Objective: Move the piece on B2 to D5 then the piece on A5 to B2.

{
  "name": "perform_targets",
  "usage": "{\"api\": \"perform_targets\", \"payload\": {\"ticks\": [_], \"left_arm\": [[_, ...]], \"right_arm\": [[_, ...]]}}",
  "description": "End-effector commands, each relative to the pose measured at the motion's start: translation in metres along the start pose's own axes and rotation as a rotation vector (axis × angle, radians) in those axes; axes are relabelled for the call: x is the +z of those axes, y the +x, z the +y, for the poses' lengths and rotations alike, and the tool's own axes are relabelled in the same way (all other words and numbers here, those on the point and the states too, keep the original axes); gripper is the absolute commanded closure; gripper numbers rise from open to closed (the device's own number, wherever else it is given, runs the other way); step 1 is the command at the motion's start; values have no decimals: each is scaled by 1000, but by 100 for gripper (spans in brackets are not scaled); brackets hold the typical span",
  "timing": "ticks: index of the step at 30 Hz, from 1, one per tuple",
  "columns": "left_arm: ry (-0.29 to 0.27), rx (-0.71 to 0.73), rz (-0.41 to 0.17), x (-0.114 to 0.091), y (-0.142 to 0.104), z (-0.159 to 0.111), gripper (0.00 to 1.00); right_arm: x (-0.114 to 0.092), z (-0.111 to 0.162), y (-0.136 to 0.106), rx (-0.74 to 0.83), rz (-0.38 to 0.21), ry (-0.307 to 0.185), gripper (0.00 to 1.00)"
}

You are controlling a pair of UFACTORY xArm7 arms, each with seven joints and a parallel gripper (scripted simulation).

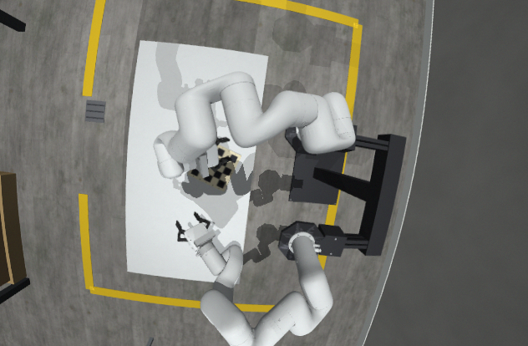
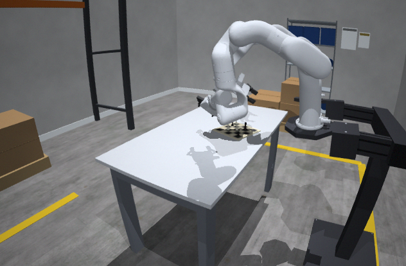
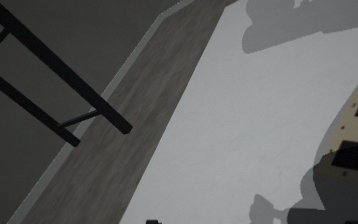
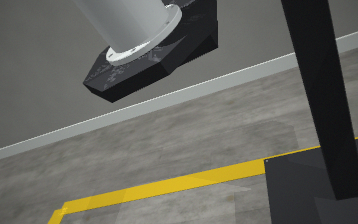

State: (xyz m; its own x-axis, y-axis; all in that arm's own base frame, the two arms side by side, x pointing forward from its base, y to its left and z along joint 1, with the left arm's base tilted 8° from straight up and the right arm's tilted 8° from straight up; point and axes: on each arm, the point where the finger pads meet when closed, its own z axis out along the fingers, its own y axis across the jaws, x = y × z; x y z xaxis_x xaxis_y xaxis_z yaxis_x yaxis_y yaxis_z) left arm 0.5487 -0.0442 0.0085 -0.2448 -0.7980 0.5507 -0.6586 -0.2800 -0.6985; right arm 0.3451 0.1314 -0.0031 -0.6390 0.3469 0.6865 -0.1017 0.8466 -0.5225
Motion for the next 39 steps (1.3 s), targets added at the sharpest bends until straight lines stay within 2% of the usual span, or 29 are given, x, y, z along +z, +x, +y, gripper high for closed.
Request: {"api": "perform_targets", "payload": {"ticks": [1, 25, 34, 39], "left_arm": [[2, 2, 2, 0, 1, -2, 0], [2, 0, -5, -1, -1, -3, 0], [2, -12, -38, -5, -12, -8, 0], [2, -31, -87, -11, -28, -17, 0]], "right_arm": [[-2, 0, 0, 0, -4, -2, 0], [-2, 0, 0, 0, -4, -2, 0], [-2, 0, 0, 0, -4, -2, 0], [-2, 0, 0, 0, -4, -2, 0]]}}
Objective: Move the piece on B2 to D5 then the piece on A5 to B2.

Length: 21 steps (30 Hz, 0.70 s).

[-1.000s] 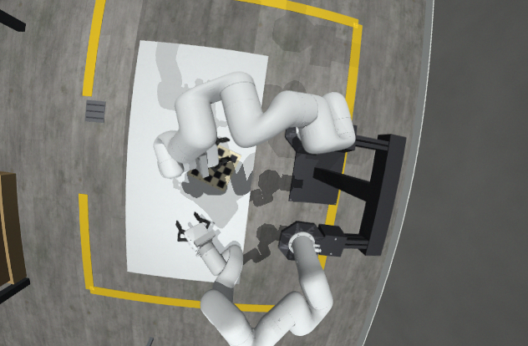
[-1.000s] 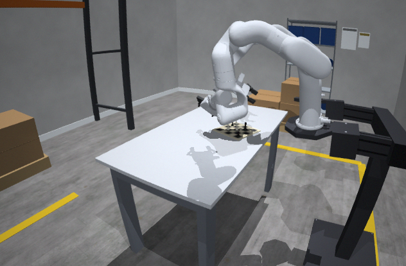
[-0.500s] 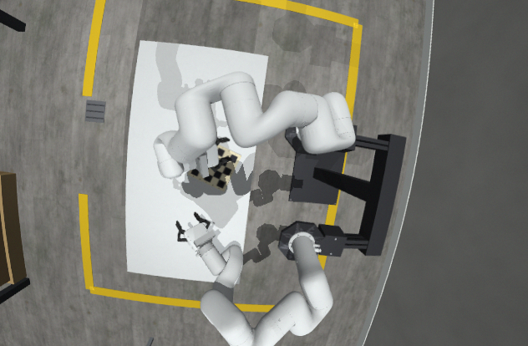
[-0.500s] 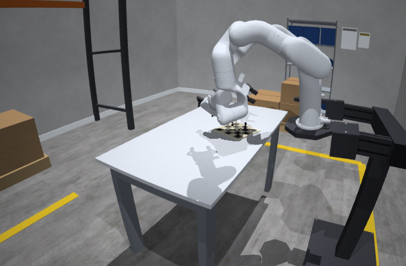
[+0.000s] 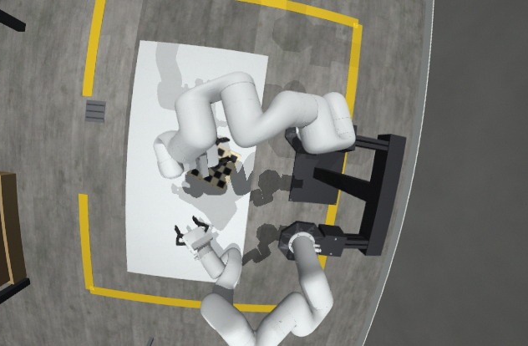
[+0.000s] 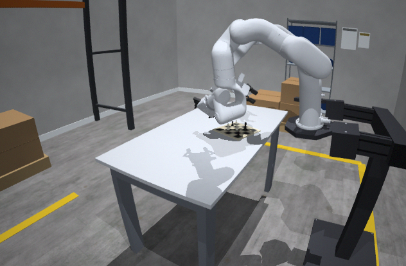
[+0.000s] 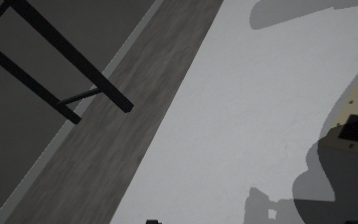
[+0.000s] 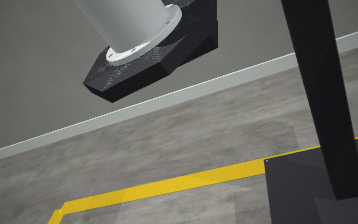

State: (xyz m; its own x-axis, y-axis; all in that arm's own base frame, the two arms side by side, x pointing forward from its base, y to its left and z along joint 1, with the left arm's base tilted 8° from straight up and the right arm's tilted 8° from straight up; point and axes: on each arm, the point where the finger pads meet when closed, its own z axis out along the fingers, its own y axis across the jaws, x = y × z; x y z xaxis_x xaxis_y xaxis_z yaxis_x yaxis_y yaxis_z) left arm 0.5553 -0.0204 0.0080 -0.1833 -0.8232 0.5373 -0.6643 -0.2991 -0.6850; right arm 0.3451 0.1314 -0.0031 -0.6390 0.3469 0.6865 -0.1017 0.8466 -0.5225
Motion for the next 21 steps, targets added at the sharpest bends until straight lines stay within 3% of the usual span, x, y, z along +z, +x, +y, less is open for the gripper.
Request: {"api": "perform_targets", "payload": {"ticks": [1, 10, 12, 21], "left_arm": [[3, -12, -36, -5, -12, -9, 0], [11, -85, -193, -30, -65, -36, 0], [11, -85, -193, -30, -65, -36, 0], [39, -223, -426, -86, -141, -71, 0]], "right_arm": [[-2, 0, 0, 0, -4, -2, 0], [-2, 0, 0, 0, -4, -2, 0], [-2, 0, 0, 0, -4, -2, 0], [-2, 0, 0, 0, -4, -2, 0]]}}
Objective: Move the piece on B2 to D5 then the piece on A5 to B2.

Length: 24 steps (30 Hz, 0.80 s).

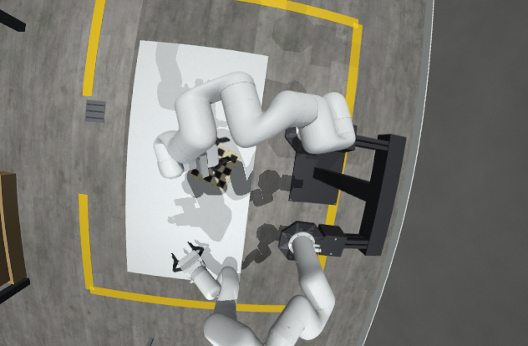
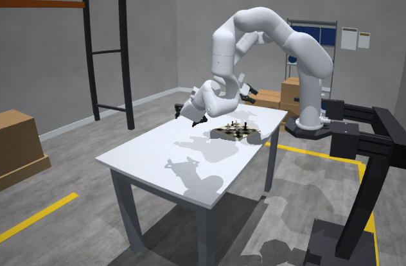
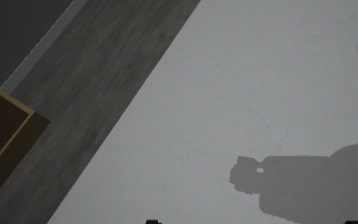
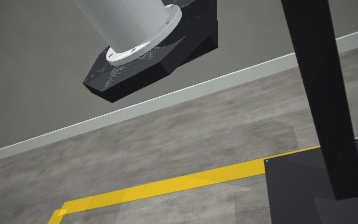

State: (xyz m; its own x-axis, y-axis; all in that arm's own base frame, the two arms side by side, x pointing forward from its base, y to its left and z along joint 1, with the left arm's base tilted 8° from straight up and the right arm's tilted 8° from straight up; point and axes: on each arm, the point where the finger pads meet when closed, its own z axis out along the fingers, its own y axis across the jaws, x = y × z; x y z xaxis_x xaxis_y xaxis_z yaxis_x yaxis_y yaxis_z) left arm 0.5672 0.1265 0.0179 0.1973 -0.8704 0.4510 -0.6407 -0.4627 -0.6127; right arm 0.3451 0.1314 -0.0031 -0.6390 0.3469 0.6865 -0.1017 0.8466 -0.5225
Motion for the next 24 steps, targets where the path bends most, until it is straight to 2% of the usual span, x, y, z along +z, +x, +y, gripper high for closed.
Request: {"api": "perform_targets", "payload": {"ticks": [1, 6, 8, 9, 14, 19, 23, 24], "left_arm": [[12, -65, -102, -15, -37, -24, 0], [38, -185, -257, -48, -95, -53, 0], [38, -185, -257, -48, -95, -53, 0], [45, -212, -288, -56, -107, -58, 0], [80, -354, -437, -102, -163, -79, 0], [123, -519, -583, -159, -216, -93, 0], [162, -658, -688, -208, -252, -98, 0], [162, -658, -688, -208, -252, -98, 0]], "right_arm": [[-2, 0, 0, 0, -4, -2, 0], [-2, 0, 0, 0, -4, -2, 0], [-2, 0, 0, 0, -4, -2, 0], [-2, 0, 0, 0, -4, -2, 0], [-2, 0, 0, 0, -4, -2, 0], [-2, 0, 0, 0, -4, -2, 0], [-2, 0, 0, 0, -4, -2, 0], [-2, 0, 0, 0, -4, -2, 0]]}}
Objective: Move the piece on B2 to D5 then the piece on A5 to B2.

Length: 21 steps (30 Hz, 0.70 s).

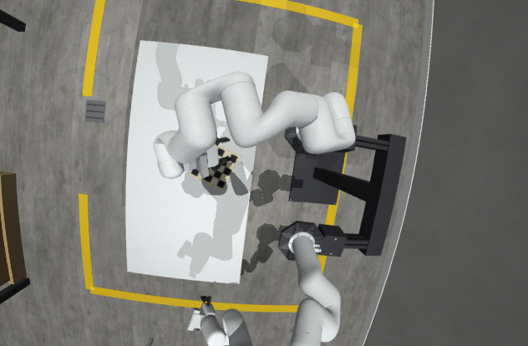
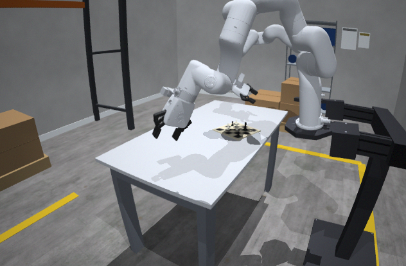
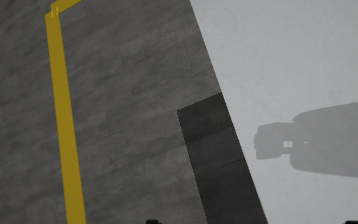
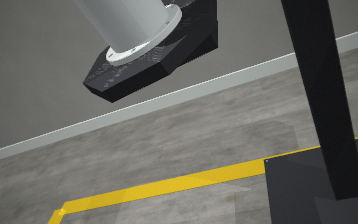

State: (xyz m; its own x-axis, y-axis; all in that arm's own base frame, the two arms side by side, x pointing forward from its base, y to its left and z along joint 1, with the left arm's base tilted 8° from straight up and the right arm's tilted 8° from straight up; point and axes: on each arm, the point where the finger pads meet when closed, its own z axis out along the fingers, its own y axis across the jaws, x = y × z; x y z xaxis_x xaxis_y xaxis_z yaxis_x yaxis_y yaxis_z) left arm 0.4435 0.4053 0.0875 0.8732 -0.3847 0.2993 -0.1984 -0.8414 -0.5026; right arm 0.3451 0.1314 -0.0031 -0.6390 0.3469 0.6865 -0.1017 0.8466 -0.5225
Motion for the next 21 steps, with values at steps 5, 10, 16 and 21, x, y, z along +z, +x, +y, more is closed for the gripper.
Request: {"api": "perform_targets", "payload": {"ticks": [5, 10, 16, 21], "left_arm": [[18, -219, -156, -35, -70, -51, 0], [44, -409, -268, -70, -127, -77, 0], [70, -653, -386, -120, -191, -94, 0], [81, -788, -441, -149, -221, -96, 0]], "right_arm": [[-2, 0, 0, 0, -4, -2, 0], [-2, 0, 0, 0, -4, -2, 0], [-2, 0, 0, 0, -4, -2, 0], [-2, 0, 0, 0, -4, -2, 0]]}}
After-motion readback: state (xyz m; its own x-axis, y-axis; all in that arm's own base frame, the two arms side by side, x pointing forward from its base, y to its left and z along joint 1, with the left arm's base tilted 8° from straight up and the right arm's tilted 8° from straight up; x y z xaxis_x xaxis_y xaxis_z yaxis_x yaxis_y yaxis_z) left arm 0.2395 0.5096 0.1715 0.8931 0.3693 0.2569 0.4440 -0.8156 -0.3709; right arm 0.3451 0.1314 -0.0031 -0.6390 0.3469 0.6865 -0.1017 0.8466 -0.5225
